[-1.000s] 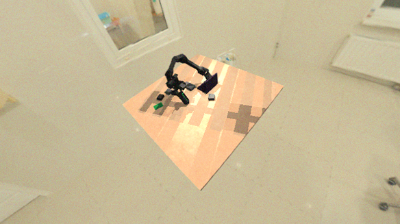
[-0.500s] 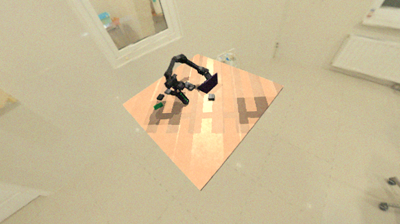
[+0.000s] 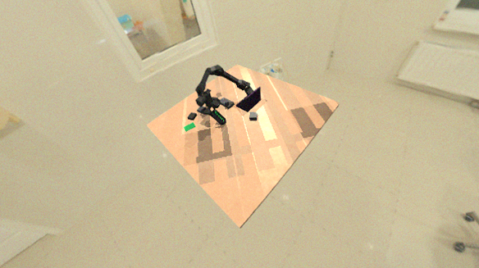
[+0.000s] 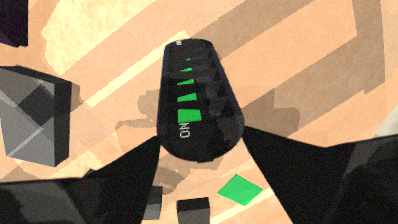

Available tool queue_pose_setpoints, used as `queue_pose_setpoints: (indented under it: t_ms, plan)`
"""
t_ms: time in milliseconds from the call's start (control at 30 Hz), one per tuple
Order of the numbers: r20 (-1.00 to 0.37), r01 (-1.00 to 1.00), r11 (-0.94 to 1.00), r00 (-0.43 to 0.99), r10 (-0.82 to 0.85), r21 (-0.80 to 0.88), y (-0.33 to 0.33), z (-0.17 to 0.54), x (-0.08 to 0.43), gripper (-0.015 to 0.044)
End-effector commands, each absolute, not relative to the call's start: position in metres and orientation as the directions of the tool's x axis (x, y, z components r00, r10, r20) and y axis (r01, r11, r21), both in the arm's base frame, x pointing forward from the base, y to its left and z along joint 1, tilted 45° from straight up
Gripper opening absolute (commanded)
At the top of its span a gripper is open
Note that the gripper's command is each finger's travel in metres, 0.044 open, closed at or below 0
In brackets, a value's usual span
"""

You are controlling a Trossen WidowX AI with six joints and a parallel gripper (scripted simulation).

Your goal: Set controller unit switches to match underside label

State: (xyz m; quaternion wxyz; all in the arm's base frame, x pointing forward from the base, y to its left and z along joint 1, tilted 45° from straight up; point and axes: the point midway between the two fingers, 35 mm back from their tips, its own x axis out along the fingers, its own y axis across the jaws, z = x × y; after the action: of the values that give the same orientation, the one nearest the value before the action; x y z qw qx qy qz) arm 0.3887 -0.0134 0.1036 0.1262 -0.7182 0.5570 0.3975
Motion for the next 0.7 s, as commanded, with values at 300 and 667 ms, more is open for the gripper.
queue_pose_setpoints:
  t_ms: [300,667]
  plan:
    - [-0.714,-0.901,-0.341,0.053,-0.698,0.267,-0.026,0.104,0.392,0.0338]
    - [-0.713,-0.901,-0.341,0.053,-0.699,0.267,-0.034,0.106,0.395,0.0338]
